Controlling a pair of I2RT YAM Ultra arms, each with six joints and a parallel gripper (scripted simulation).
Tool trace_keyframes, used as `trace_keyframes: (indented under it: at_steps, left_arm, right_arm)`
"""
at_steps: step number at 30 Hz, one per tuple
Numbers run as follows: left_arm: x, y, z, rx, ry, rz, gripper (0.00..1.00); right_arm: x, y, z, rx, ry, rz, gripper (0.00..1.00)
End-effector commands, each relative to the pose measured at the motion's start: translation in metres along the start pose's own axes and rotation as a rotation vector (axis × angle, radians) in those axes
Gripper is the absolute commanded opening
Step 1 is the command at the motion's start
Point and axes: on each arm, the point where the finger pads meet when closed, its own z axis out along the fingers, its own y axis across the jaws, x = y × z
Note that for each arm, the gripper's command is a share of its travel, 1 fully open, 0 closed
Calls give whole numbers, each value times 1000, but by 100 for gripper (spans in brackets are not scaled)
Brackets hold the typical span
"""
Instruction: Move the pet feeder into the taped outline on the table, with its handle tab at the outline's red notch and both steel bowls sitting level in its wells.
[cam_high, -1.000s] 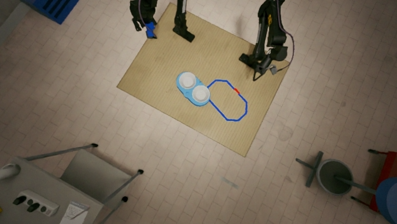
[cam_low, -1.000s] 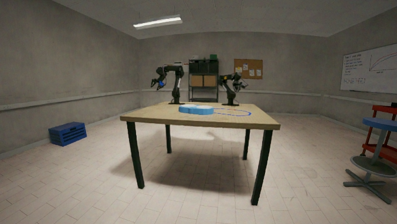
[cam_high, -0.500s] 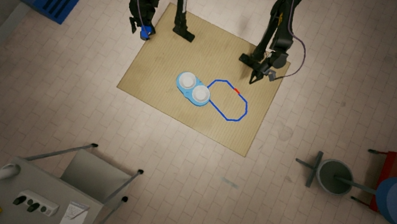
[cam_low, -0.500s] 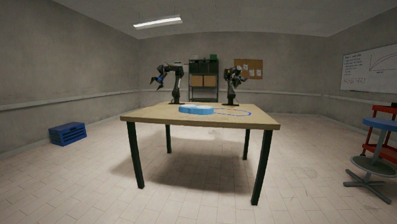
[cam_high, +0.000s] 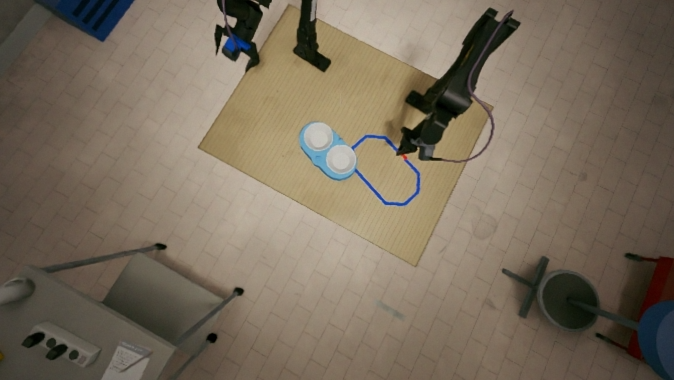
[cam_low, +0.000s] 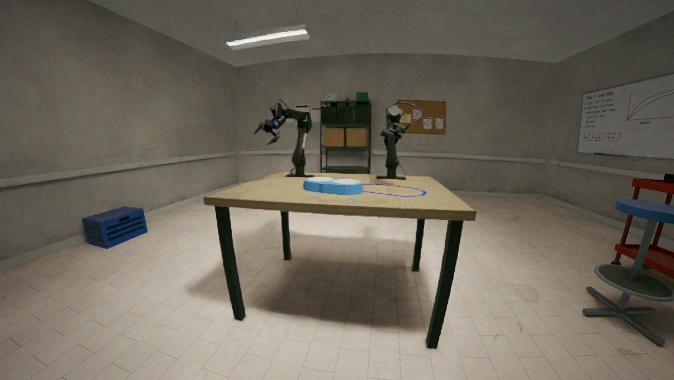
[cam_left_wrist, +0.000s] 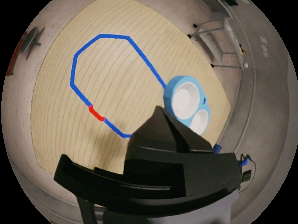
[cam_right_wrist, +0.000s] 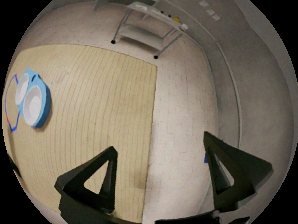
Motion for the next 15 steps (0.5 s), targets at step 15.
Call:
trace_keyframes:
  at_steps: [15]
  left_arm:
    - [5,-103,88,-63,205,553,0]
  right_arm:
    - [-95,-47,-65,90,-531,601,100]
